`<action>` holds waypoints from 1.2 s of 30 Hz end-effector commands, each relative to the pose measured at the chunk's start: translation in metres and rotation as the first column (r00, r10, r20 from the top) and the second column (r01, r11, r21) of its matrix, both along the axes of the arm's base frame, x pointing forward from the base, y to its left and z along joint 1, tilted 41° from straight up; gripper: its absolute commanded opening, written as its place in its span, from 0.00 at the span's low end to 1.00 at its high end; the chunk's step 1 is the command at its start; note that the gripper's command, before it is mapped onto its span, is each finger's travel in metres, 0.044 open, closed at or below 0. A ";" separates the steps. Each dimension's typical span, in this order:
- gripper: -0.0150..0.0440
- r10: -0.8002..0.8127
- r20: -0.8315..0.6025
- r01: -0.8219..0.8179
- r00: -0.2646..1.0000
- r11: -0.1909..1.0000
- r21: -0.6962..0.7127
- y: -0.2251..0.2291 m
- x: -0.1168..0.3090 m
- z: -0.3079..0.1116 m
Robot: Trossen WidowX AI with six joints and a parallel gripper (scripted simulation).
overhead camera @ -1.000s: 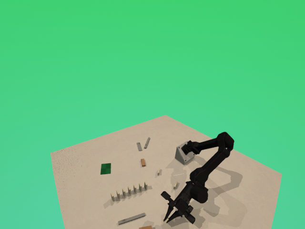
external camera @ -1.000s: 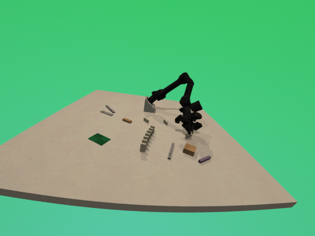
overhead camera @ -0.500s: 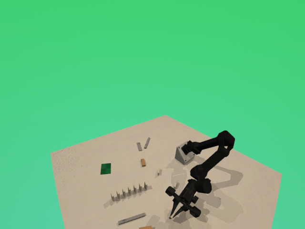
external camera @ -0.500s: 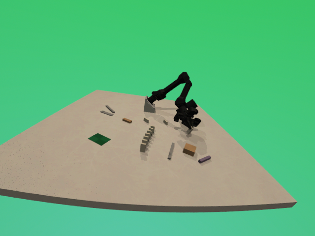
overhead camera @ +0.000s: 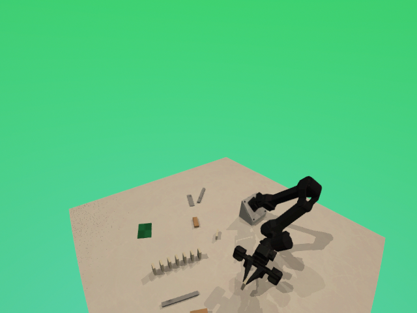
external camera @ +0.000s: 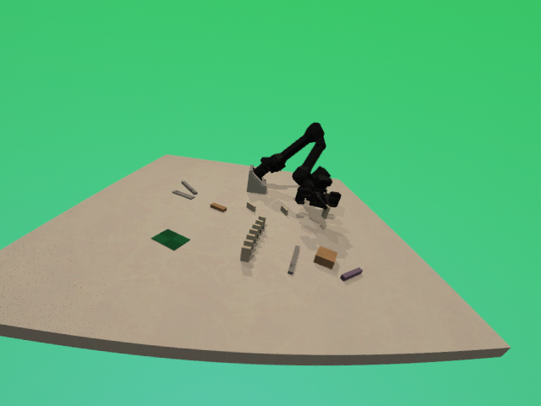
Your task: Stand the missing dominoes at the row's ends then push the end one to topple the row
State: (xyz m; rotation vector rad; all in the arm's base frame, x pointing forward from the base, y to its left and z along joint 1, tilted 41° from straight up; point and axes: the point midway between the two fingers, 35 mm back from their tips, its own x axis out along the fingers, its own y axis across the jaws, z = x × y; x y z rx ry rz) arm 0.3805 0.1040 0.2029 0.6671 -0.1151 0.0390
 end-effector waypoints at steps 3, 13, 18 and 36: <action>0.30 -0.020 0.039 0.018 0.999 0.999 0.050 -0.004 -0.014 0.002; 0.30 -0.020 0.039 0.018 0.999 0.999 0.050 -0.004 -0.014 0.002; 0.30 -0.020 0.039 0.018 0.999 0.999 0.050 -0.004 -0.014 0.002; 0.30 -0.020 0.028 0.017 0.999 0.997 0.075 0.026 -0.002 -0.030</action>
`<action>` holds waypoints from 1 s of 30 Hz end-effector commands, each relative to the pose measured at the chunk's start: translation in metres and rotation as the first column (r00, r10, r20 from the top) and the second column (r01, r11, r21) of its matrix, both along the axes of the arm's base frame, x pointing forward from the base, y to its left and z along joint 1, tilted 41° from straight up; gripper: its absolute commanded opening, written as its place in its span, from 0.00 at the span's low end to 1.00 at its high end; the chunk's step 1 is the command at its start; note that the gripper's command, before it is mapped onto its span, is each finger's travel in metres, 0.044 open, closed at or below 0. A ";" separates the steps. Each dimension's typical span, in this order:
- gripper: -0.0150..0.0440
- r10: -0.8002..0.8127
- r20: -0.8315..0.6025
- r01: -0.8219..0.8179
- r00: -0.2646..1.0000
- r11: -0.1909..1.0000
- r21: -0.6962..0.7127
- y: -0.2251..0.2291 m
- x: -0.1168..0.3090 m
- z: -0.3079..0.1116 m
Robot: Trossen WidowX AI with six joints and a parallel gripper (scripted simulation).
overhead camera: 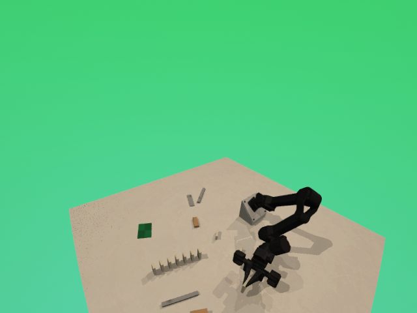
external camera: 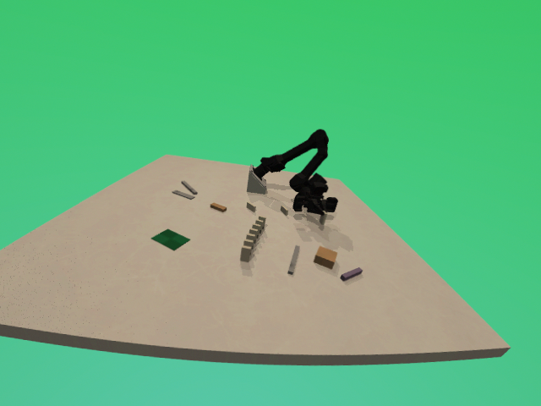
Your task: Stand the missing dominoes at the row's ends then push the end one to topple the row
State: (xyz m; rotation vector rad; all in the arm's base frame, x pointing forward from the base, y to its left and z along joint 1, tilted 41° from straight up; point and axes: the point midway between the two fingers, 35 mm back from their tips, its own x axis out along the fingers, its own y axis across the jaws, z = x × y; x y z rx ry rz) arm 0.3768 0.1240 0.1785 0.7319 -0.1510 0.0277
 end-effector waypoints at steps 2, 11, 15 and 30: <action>0.30 0.000 -0.002 0.000 1.000 1.000 0.012 0.010 0.003 -0.010; 0.30 0.000 -0.007 0.000 1.000 1.000 0.022 0.022 0.005 -0.026; 0.30 0.000 -0.007 0.000 1.000 1.000 0.022 0.022 0.005 -0.026; 0.74 0.000 -0.007 0.000 1.000 1.000 0.022 0.022 0.005 -0.026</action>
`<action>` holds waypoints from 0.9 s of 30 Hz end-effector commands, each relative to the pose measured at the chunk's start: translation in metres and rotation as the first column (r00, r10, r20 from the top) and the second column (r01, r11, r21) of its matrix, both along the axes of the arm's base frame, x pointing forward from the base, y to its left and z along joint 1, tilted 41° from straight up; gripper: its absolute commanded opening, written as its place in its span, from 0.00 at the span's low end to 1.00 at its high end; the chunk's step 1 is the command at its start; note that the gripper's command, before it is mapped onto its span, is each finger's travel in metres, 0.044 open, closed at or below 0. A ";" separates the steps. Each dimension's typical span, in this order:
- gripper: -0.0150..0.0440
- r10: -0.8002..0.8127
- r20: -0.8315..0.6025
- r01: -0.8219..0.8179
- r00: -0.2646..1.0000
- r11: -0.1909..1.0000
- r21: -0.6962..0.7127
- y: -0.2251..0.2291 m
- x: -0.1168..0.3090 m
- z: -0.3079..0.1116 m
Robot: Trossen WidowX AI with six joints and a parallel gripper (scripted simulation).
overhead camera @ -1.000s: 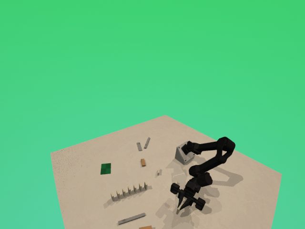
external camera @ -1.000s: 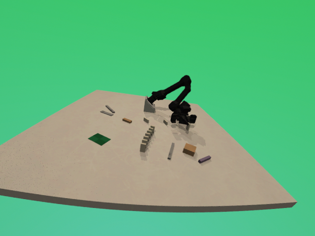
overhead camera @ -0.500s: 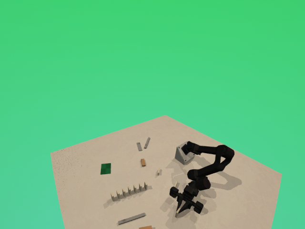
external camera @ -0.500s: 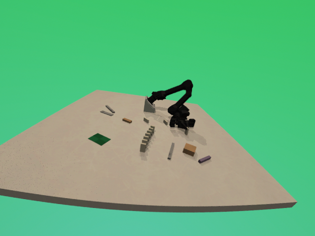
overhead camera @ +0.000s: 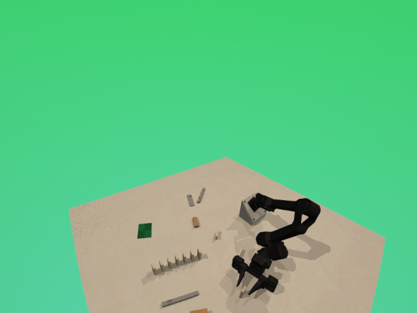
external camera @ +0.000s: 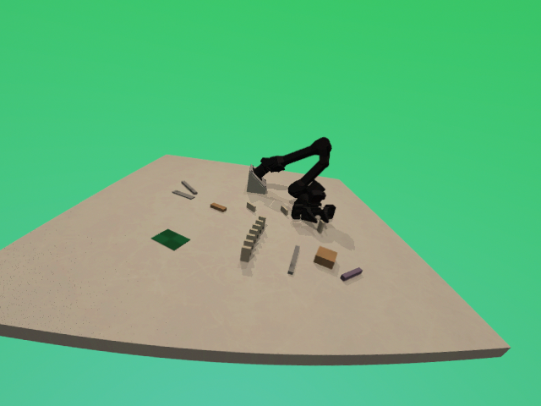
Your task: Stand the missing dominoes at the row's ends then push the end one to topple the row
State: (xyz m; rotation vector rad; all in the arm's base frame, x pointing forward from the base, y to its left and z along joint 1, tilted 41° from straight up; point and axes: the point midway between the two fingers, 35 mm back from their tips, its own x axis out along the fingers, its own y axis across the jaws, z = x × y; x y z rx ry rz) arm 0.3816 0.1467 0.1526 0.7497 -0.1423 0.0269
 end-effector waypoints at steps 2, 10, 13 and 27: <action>0.83 -0.004 0.001 0.004 1.000 1.000 0.005 0.000 0.000 0.000; 1.00 -0.002 0.002 0.002 1.000 1.000 0.001 -0.019 -0.002 0.023; 1.00 0.000 0.001 0.000 1.000 1.000 -0.001 -0.032 -0.006 0.037; 1.00 -0.013 -0.214 -0.021 0.977 0.987 -0.158 -0.064 0.081 0.047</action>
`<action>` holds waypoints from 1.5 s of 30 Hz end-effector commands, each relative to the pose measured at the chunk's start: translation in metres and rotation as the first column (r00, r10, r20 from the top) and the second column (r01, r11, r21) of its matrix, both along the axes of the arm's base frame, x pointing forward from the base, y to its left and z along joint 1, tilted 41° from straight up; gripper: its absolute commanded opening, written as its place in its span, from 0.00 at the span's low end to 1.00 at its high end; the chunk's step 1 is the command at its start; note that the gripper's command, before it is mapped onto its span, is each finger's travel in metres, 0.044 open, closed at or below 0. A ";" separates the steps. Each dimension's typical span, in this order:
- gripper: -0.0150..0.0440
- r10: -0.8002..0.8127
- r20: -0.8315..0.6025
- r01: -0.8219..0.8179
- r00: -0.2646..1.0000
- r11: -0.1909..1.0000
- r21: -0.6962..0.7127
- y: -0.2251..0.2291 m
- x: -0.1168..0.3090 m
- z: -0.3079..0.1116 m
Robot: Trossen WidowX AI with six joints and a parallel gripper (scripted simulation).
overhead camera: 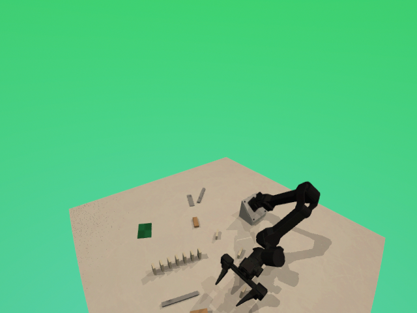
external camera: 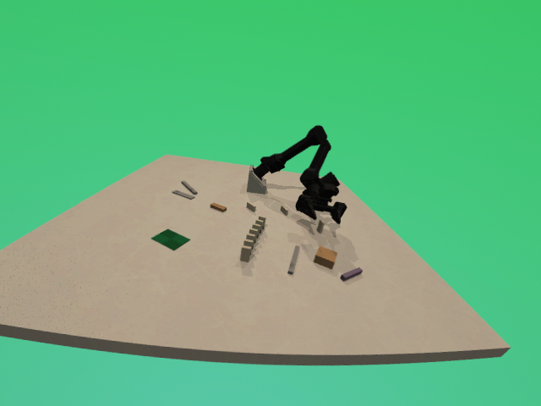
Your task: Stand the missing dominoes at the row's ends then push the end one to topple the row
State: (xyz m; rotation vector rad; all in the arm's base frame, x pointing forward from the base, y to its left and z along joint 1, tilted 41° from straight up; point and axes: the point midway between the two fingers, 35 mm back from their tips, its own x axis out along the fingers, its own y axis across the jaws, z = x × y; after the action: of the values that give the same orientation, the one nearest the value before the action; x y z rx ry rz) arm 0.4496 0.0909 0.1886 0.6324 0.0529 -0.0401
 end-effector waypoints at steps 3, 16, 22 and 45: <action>1.00 0.059 -0.120 -0.056 0.991 0.998 0.023 -0.004 0.027 0.002; 1.00 0.344 -0.674 0.128 0.653 0.828 0.546 0.000 0.026 -0.021; 1.00 0.511 -0.778 0.511 0.364 0.589 0.626 -0.002 -0.019 0.008; 1.00 0.617 -0.761 0.745 0.200 0.409 0.527 0.001 -0.051 0.035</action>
State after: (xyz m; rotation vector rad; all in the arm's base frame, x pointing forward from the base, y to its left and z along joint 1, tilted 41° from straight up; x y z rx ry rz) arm 0.3984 0.0885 0.2271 1.7493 1.5611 -0.6363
